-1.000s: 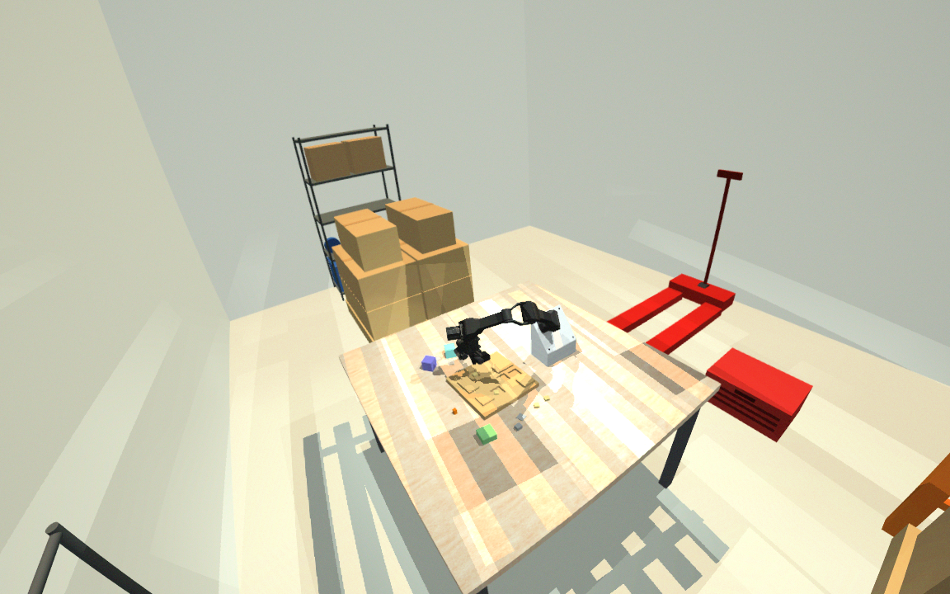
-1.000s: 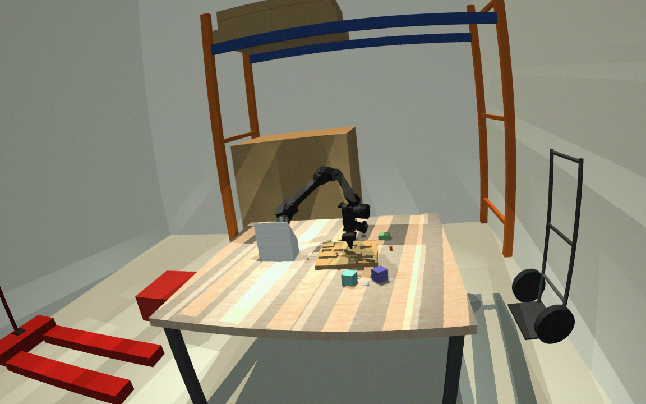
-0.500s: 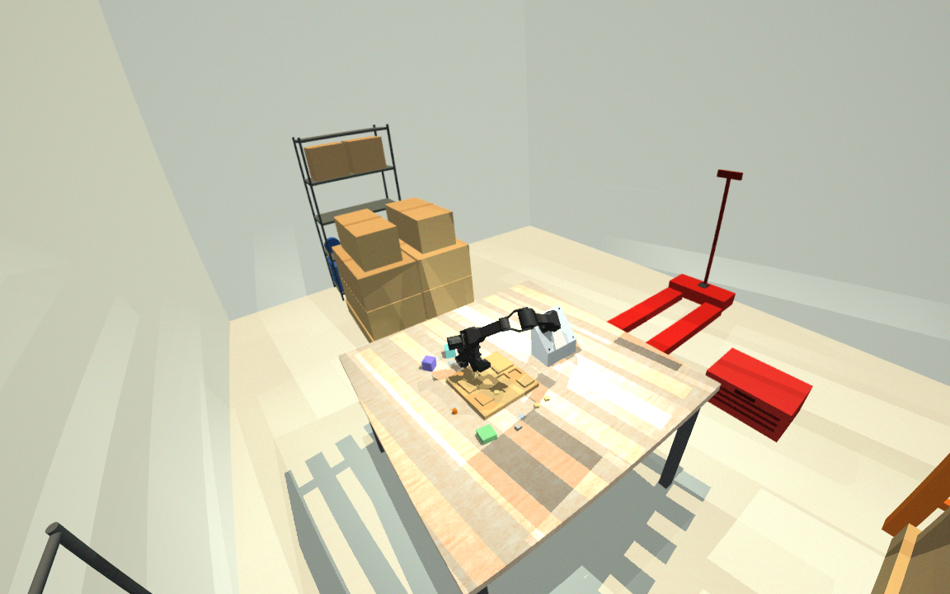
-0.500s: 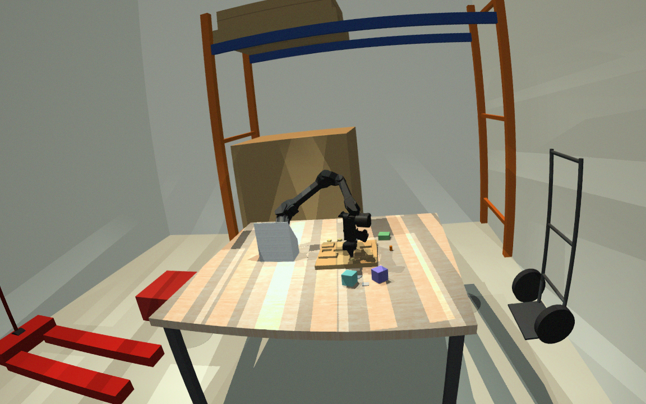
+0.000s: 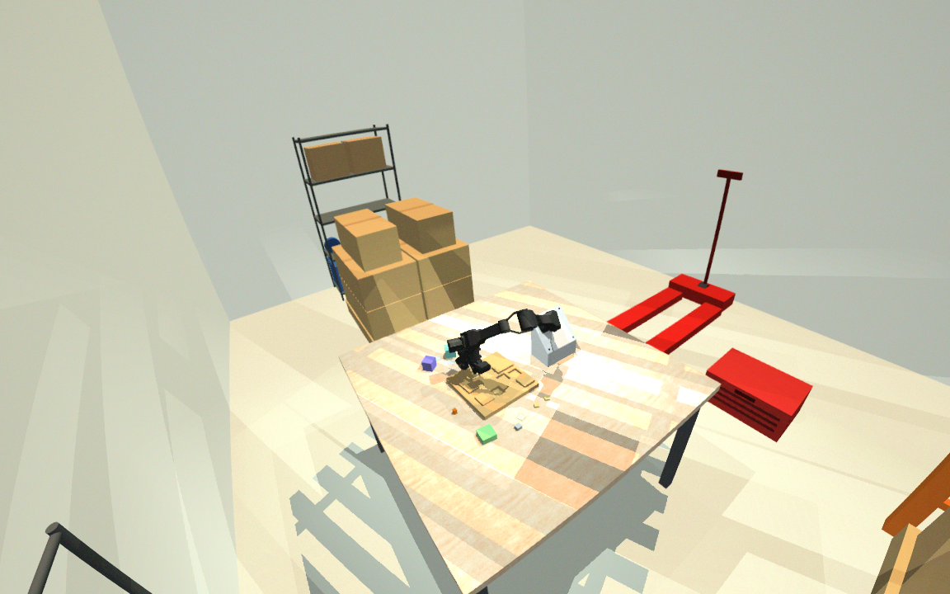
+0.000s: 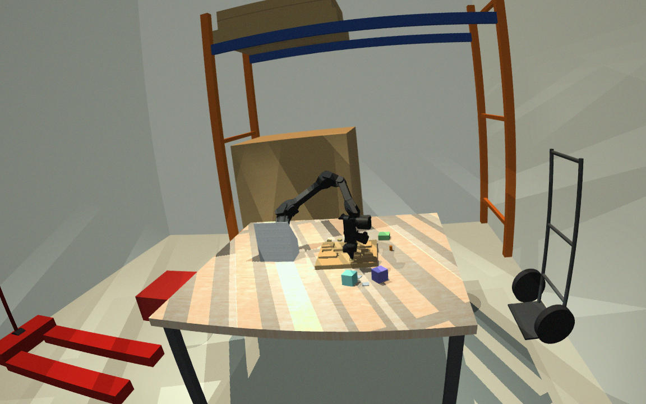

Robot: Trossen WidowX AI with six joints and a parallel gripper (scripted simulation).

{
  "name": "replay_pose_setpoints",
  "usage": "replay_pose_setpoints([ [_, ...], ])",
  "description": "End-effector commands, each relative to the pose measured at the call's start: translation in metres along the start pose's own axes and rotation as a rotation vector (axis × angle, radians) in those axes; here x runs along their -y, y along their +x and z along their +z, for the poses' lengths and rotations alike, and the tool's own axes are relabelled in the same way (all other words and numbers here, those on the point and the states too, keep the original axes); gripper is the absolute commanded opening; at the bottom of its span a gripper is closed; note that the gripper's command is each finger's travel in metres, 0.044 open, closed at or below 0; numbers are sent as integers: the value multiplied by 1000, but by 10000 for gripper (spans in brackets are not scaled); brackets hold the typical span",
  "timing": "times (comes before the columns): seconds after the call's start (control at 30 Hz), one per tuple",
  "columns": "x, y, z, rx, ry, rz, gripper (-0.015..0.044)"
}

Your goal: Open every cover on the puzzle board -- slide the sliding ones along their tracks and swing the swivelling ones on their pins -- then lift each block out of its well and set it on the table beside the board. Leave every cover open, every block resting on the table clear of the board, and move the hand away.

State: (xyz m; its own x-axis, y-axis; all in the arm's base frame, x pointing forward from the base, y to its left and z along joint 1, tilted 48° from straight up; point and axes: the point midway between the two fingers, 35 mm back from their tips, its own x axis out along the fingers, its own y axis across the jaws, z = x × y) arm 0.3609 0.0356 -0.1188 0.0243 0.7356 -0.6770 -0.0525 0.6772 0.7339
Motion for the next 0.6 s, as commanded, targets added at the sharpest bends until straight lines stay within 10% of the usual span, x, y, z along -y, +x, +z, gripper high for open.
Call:
replay_pose_setpoints([
  [0.0,-1,1,2,4,2,4,0],
  [0.57,-1,4,12,4,1,5,0],
])
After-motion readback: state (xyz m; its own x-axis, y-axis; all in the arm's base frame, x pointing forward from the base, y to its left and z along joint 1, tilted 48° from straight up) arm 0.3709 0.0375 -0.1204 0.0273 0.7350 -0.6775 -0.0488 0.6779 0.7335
